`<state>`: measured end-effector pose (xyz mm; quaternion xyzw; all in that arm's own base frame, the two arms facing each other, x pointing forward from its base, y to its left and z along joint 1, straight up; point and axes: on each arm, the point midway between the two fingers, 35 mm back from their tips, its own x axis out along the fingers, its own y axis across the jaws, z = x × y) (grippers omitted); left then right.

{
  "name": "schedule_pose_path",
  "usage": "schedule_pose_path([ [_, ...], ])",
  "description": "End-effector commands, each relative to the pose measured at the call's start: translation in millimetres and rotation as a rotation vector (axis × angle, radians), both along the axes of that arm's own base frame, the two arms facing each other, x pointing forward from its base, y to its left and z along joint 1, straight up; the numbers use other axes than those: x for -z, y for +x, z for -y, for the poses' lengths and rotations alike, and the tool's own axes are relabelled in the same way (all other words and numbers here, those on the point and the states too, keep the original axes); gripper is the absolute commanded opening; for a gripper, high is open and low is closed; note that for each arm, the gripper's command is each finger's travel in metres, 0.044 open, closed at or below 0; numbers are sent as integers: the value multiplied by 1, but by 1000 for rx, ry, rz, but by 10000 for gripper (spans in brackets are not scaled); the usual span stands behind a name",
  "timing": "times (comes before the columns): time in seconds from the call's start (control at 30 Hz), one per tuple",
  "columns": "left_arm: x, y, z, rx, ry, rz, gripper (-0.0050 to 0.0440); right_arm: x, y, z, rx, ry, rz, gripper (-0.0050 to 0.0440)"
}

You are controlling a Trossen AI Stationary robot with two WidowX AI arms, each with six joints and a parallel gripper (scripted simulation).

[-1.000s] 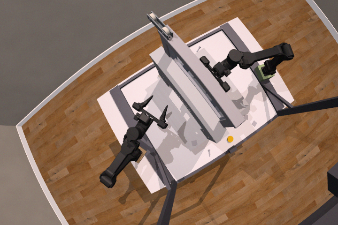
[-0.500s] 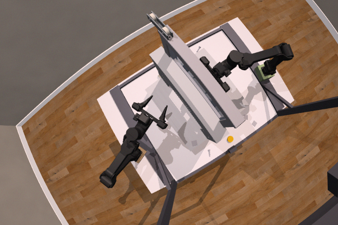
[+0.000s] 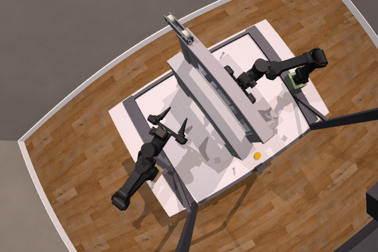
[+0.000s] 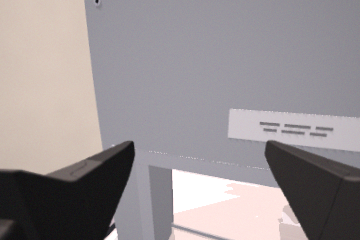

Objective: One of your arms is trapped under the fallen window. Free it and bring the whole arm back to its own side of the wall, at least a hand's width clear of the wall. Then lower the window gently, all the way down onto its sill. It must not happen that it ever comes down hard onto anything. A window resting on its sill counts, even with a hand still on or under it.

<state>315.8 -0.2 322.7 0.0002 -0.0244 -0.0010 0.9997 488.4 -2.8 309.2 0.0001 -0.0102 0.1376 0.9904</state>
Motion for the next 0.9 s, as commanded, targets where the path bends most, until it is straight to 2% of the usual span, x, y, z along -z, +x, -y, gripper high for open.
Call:
schedule_pose_path([
  [0.0, -9, -1, 1, 3, -2, 21, 400, -61, -15, 0, -1, -30, 165, 400],
  [0.17, -9, -1, 1, 3, -2, 21, 400, -45, -14, 0, -2, -29, 145, 400],
  [0.4, -9, -1, 1, 3, -2, 21, 400, -46, -14, 0, -4, -18, 152, 400],
  [0.7, -9, -1, 1, 3, -2, 21, 400, -19, -12, -1, -8, -26, 135, 400],
  [0.87, -9, -1, 1, 3, -2, 21, 400, -14, -10, -2, -11, -15, 140, 400],
])
